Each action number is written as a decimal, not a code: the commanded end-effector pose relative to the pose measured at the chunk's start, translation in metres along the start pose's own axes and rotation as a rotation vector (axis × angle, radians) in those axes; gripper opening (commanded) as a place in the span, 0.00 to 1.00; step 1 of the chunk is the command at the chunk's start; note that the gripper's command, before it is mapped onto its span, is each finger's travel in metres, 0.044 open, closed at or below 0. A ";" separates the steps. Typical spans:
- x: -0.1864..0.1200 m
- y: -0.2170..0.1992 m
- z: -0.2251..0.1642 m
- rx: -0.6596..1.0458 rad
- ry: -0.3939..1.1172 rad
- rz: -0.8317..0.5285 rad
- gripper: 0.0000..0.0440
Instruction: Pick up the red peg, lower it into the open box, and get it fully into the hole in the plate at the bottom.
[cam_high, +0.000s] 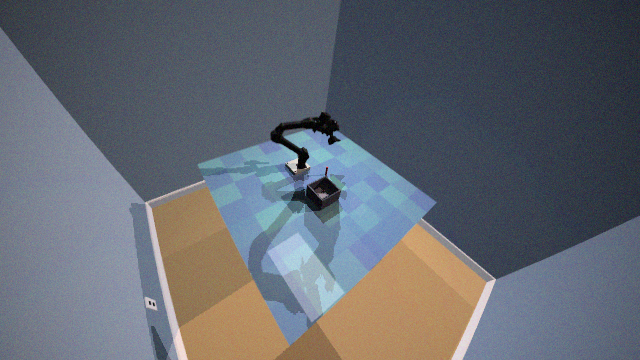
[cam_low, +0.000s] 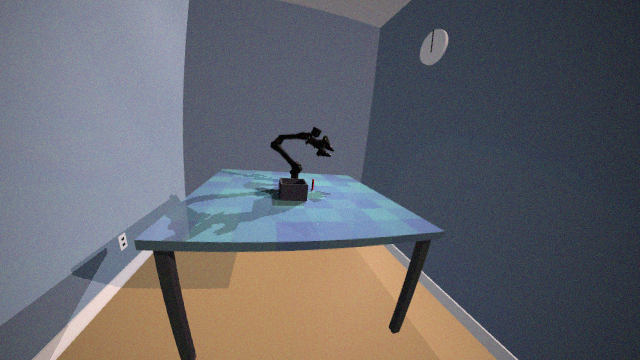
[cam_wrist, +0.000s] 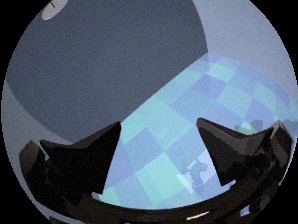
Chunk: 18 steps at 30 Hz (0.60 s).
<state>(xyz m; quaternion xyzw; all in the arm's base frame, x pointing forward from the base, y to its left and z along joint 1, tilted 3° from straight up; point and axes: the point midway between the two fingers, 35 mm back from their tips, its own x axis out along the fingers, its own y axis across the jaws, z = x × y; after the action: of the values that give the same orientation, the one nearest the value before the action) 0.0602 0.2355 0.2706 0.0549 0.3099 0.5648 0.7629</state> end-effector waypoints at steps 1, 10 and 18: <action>0.004 -0.018 -0.002 0.099 0.024 -0.081 1.00; 0.006 -0.062 -0.011 0.349 0.064 -0.271 1.00; 0.003 -0.096 -0.025 0.574 0.094 -0.436 1.00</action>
<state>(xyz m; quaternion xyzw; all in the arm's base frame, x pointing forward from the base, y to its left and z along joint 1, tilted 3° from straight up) 0.1209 0.2037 0.2173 0.1602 0.4735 0.3213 0.8043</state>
